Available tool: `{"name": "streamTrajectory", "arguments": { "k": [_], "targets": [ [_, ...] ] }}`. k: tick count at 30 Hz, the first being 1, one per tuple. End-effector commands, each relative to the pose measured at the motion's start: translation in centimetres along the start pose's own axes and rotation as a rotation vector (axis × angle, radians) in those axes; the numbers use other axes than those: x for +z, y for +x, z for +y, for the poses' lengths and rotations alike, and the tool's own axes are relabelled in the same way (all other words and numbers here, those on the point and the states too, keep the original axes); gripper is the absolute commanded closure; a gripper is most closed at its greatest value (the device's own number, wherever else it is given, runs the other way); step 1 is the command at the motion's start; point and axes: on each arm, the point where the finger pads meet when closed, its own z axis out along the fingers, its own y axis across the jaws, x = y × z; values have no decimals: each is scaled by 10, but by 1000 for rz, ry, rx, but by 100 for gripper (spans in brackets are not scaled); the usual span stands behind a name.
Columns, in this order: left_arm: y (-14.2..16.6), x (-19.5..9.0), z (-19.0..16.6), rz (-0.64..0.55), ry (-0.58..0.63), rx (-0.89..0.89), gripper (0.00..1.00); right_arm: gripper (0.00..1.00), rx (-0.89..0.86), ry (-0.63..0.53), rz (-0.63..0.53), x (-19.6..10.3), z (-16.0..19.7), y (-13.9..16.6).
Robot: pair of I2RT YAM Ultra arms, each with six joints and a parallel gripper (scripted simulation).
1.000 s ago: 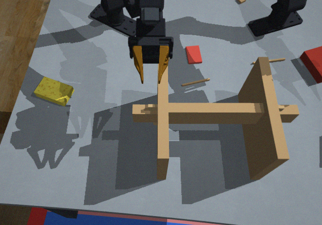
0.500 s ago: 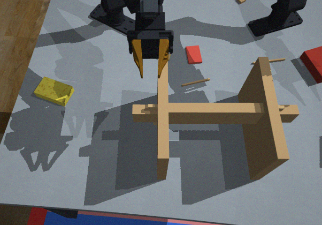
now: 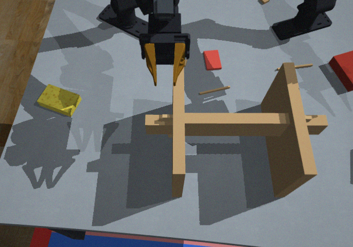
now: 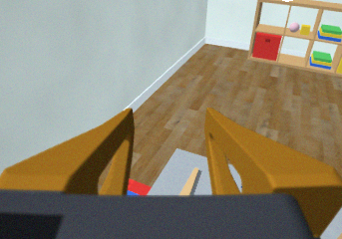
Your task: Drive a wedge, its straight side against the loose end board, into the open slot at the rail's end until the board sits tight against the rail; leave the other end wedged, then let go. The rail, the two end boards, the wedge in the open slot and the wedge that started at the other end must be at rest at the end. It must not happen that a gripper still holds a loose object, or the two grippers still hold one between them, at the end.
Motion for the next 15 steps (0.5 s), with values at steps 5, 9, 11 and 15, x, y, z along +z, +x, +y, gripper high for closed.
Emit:
{"name": "streamTrajectory", "arguments": {
  "k": [5, 9, 11, 15],
  "targets": [
    [-24, -3, -1, -60, 2, 4, 60, 64, 33, -2, -71, -4, 0, -29],
    [-24, -3, -1, -60, 2, 4, 60, 100, 33, -2, -71, -4, 0, -29],
    [-24, -3, -1, -60, 2, 4, 60, 100, 33, -2, -71, -4, 0, -29],
    [-24, -3, -1, -60, 2, 4, 60, 100, 33, -2, -71, -4, 0, -29]
  ]
}}
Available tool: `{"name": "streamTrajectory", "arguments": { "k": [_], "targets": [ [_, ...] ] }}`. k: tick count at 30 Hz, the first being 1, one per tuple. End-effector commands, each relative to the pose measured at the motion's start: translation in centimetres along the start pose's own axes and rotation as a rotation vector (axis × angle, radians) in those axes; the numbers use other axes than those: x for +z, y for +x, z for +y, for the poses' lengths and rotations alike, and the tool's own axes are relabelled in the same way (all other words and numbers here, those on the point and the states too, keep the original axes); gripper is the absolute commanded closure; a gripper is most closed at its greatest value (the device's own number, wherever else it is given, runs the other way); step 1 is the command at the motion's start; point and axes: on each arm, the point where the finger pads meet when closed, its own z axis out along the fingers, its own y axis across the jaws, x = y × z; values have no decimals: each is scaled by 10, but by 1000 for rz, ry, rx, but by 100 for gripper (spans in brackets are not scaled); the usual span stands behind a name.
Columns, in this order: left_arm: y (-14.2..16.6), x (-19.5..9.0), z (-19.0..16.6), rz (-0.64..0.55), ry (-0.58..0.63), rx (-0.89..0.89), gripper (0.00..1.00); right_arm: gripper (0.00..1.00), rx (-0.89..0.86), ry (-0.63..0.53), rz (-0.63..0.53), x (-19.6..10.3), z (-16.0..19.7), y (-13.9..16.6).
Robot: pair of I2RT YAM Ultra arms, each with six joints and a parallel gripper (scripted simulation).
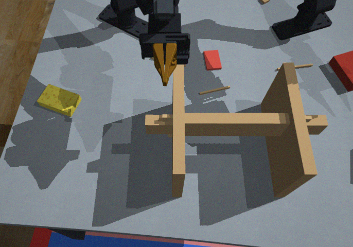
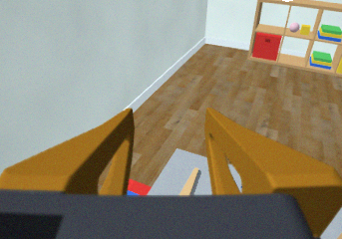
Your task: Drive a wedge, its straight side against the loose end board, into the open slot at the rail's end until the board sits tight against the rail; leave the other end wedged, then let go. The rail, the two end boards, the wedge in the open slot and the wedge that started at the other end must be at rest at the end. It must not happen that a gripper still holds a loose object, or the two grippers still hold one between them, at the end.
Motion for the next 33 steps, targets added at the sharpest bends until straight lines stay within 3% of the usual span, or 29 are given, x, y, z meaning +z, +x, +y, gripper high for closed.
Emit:
{"name": "streamTrajectory", "arguments": {
  "k": [1, 10, 11, 16, 22, 24, 25, 27, 32, 33],
  "targets": [
    [-24, -3, -1, -60, 2, 4, 60, 100, 33, -2, -71, -4, 0, -29],
    [-24, -3, -1, -60, 2, 4, 60, 100, 33, -2, -71, -4, 0, -29],
    [-24, -3, -1, -60, 2, 4, 60, 100, 4, 4, 14, 10, -2, -3],
    [-24, -3, -1, -60, 2, 4, 60, 100, -9, -25, 88, 11, 8, 5],
    [-24, -3, -1, -60, 2, 4, 60, 100, -36, -35, 301, 27, 9, 36],
    [-24, -3, -1, -60, 2, 4, 60, 100, -55, -35, 393, 27, 8, 61],
    [-24, -3, -1, -60, 2, 4, 60, 100, -41, -39, 384, 32, 11, 45],
    [-24, -3, -1, -60, 2, 4, 60, 100, -44, -40, 440, 34, 11, 51],
    [-24, -3, -1, -60, 2, 4, 60, 100, -67, -35, 580, 28, 7, 87],
    [-24, -3, -1, -60, 2, 4, 60, 100, -53, -37, 559, 35, 10, 66]
  ]
}}
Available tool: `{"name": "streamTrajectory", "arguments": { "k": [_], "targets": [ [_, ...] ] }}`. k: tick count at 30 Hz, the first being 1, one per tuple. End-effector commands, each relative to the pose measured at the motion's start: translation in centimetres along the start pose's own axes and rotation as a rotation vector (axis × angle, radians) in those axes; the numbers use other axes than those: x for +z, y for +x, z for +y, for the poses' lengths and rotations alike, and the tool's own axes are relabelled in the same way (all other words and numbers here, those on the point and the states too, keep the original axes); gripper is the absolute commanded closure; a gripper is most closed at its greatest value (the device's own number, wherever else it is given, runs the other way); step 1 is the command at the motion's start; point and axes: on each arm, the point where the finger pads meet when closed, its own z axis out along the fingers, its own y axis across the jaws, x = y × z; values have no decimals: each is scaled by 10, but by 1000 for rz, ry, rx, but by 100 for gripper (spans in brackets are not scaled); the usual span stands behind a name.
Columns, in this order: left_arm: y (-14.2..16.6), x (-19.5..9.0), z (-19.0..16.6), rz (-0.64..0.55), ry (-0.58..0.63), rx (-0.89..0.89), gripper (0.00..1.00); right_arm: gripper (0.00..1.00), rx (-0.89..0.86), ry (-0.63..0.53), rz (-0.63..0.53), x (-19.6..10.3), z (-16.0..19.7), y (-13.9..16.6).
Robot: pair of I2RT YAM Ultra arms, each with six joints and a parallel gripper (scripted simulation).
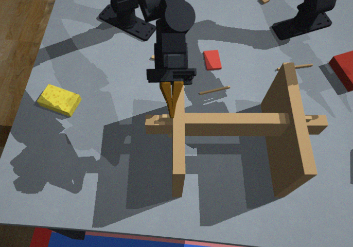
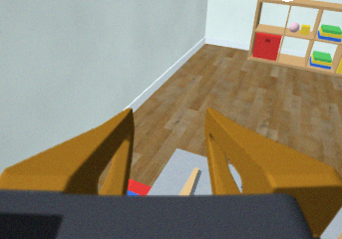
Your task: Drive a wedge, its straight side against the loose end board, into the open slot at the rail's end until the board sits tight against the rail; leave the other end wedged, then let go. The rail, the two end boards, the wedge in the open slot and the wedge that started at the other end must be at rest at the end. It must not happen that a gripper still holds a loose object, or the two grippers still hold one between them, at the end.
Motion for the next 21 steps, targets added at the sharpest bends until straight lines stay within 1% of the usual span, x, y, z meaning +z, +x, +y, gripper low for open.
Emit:
{"name": "streamTrajectory", "arguments": {
  "k": [1, 2, 3, 5, 6, 9, 12, 13, 15, 16, 17, 19, 20, 21],
  "targets": [
    [-24, -3, -1, -60, 2, 4, 60, 100, 20, -7, 101, -2, -4, -10],
    [-24, -3, -1, -60, 2, 4, 60, 100, 20, -7, 130, -1, -4, -7],
    [-24, -3, -1, -60, 2, 4, 60, 100, 28, -8, 67, -6, -4, -23],
    [-24, -3, -1, -60, 2, 4, 60, 100, 30, -7, 76, -3, -5, -24],
    [-24, -3, -1, -60, 2, 4, 60, 100, 26, -5, 125, 2, -5, -13],
    [-24, -3, -1, -60, 2, 4, 60, 100, 29, -5, 254, 1, -6, 5],
    [-24, -3, -1, -60, 2, 4, 60, 100, 35, -3, 346, -3, -8, 15],
    [-24, -3, -1, -60, 2, 4, 60, 100, 31, 3, 400, -2, -10, 29],
    [-24, -3, -1, -60, 2, 4, 60, 100, 31, 3, 400, -2, -10, 29],
    [-24, -3, -1, -60, 2, 4, 60, 100, 27, 10, 457, -2, -11, 44],
    [-24, -3, -1, -60, 2, 4, 60, 100, 36, 7, 446, -5, -11, 30],
    [-24, -3, -1, -60, 2, 4, 60, 100, 46, 9, 492, -10, -13, 31],
    [-24, -3, -1, -60, 2, 4, 60, 100, 47, 3, 435, -7, -11, 19],
    [-24, -3, -1, -60, 2, 4, 60, 100, 50, 6, 428, -5, -12, 16]
  ]
}}
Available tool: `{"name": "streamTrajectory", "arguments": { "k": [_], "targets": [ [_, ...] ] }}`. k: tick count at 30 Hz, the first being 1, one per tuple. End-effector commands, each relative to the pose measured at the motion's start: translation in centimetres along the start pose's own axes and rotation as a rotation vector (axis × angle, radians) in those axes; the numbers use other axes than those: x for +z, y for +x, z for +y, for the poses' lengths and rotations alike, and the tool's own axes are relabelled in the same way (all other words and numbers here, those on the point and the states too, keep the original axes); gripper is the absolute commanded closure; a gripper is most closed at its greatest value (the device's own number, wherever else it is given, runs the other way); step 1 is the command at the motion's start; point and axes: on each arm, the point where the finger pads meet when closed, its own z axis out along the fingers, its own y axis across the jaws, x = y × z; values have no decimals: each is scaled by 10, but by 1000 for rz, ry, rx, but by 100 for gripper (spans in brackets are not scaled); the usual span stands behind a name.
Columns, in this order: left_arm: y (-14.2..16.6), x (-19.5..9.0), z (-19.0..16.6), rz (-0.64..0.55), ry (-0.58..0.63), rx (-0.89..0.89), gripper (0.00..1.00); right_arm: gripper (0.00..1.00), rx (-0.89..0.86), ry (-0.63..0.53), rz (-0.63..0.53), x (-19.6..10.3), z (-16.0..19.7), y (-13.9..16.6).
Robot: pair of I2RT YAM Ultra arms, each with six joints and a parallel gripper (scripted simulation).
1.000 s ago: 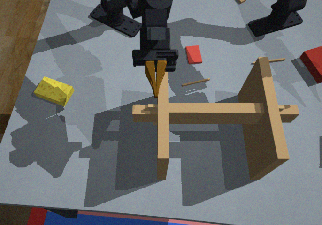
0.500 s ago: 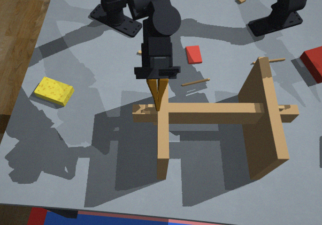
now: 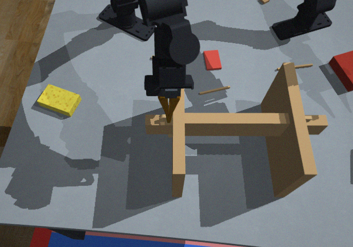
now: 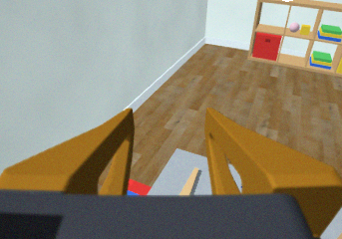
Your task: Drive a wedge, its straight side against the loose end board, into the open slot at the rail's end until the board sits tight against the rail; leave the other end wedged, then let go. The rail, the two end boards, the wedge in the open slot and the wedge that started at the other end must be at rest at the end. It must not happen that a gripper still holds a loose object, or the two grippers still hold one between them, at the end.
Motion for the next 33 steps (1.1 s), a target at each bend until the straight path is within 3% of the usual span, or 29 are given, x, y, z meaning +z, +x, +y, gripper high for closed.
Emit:
{"name": "streamTrajectory", "arguments": {
  "k": [1, 5, 9, 15, 19, 30, 33],
  "targets": [
    [-24, -3, -1, -60, 2, 4, 60, 100, 33, -4, 17, -21, -8, -11],
    [-24, -3, -1, -60, 2, 4, 60, 100, 48, 5, 140, -22, -12, 8],
    [-24, -3, -1, -60, 2, 4, 60, 100, 59, 8, 185, -25, -14, 13],
    [-24, -3, -1, -60, 2, 4, 60, 100, 65, 12, 198, -27, -16, 12],
    [-24, -3, -1, -60, 2, 4, 60, 100, 64, -6, 133, -48, -10, -2],
    [-24, -3, -1, -60, 2, 4, 60, 100, 80, -9, 69, -48, -13, -18],
    [-24, -3, -1, -60, 2, 4, 60, 100, 70, 5, 121, -33, -14, -1]
  ]
}}
